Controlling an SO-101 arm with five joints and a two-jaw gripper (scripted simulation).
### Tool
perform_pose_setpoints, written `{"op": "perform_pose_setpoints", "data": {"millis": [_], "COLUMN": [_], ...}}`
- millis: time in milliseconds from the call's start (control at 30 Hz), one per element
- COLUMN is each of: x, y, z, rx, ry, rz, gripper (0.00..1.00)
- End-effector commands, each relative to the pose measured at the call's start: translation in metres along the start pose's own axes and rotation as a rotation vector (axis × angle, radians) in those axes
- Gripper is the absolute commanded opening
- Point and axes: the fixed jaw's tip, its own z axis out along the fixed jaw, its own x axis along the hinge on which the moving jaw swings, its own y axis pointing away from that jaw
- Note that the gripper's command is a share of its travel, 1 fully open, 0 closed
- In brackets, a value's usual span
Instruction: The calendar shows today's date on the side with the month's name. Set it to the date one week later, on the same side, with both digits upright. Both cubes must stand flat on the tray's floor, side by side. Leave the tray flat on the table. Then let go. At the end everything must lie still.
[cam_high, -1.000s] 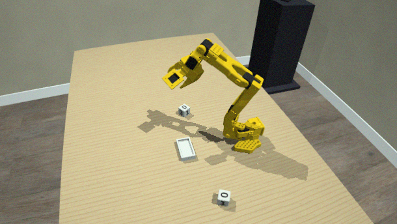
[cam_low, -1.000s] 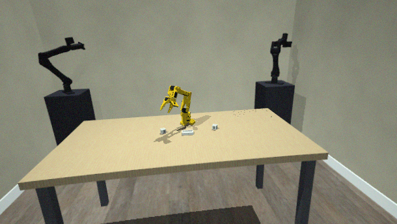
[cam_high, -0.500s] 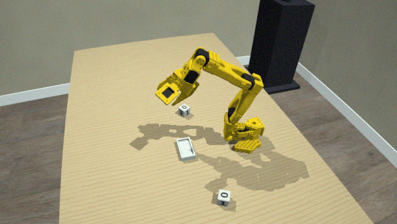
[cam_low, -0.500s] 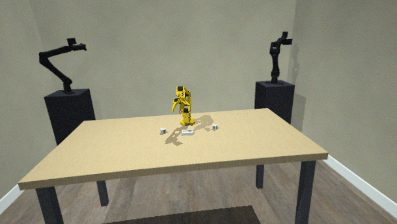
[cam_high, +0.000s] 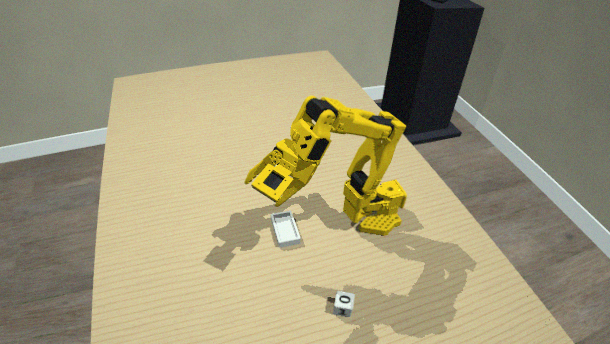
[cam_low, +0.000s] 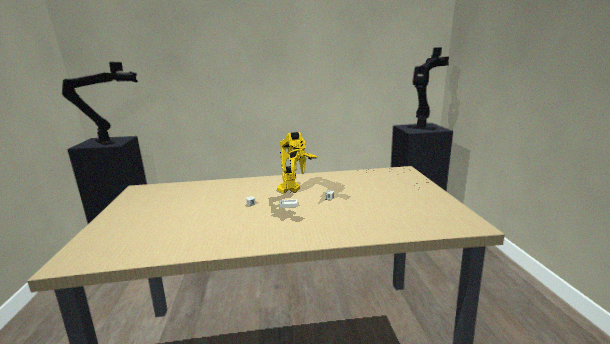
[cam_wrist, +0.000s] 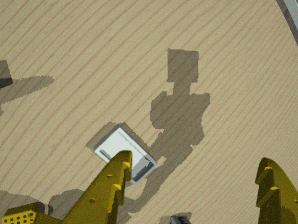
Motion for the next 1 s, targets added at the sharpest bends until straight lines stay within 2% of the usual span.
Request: {"op": "perform_pose_setpoints", "data": {"millis": [0,233,300,600,800,967], "x": [-0.027,-0.048,-0.048,-0.056,-0.056,-0.055], "y": [0.024,0.075,0.075,0.128,0.15,0.156], "z": [-0.005,-0.011,-0.011,-0.024,-0.03,-0.033], "rx": [-0.043,-0.162,-0.162,-0.285,-0.337,-0.353], "ry": [-0.087,-0.137,-0.137,-0.163,-0.168,-0.168], "rz": [-0.02,-0.057,-0.057,-0.096,-0.112,-0.118], "gripper": [0.35,0.35,0.35,0.35,0.35,0.35]}}
